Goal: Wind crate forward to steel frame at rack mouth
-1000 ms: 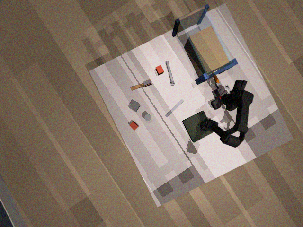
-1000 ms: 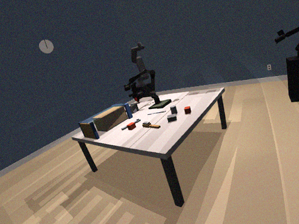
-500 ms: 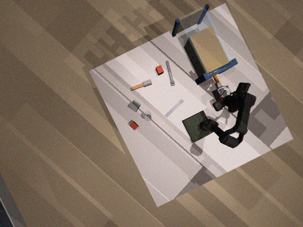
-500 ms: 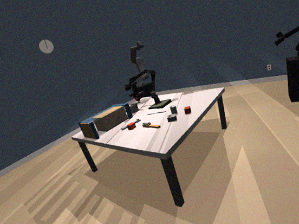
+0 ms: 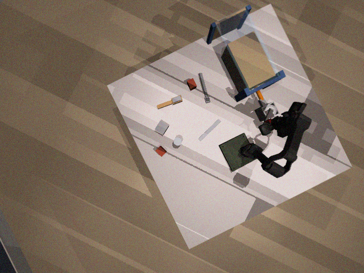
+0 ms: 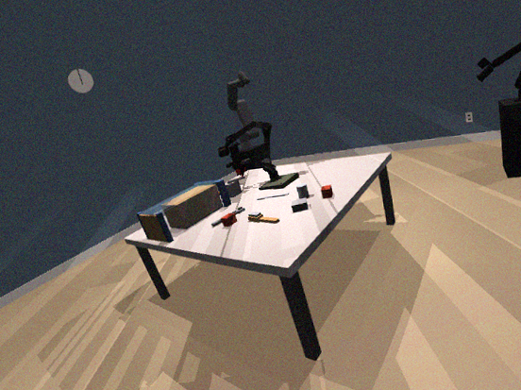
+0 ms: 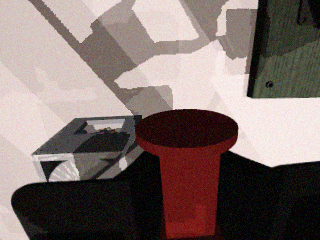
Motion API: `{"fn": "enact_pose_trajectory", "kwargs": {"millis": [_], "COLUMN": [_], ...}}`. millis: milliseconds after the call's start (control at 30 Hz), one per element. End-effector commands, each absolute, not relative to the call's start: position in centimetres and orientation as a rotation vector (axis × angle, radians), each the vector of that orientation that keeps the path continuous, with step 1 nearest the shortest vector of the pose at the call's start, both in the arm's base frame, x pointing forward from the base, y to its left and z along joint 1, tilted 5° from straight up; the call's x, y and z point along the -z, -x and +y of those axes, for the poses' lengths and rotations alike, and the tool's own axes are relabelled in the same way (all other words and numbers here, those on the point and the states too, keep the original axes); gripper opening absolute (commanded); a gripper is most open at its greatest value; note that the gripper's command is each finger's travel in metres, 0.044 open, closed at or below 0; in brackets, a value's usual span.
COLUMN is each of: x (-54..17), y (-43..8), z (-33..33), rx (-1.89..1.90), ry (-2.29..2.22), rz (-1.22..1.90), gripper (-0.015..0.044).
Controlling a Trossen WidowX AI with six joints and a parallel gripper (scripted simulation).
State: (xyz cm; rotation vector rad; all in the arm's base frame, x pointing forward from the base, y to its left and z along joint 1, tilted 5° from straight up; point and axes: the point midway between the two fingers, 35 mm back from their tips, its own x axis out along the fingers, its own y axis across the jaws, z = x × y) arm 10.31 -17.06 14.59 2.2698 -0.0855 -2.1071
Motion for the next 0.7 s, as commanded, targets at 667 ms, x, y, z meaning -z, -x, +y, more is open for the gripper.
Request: {"fn": "enact_pose_trajectory", "kwargs": {"millis": [667], "x": [-14.7], "y": [-7.8], "z": [-19.8], "rx": [2.132], "ry": [-2.235], "rz": [-0.118], "gripper": [0.0]}}
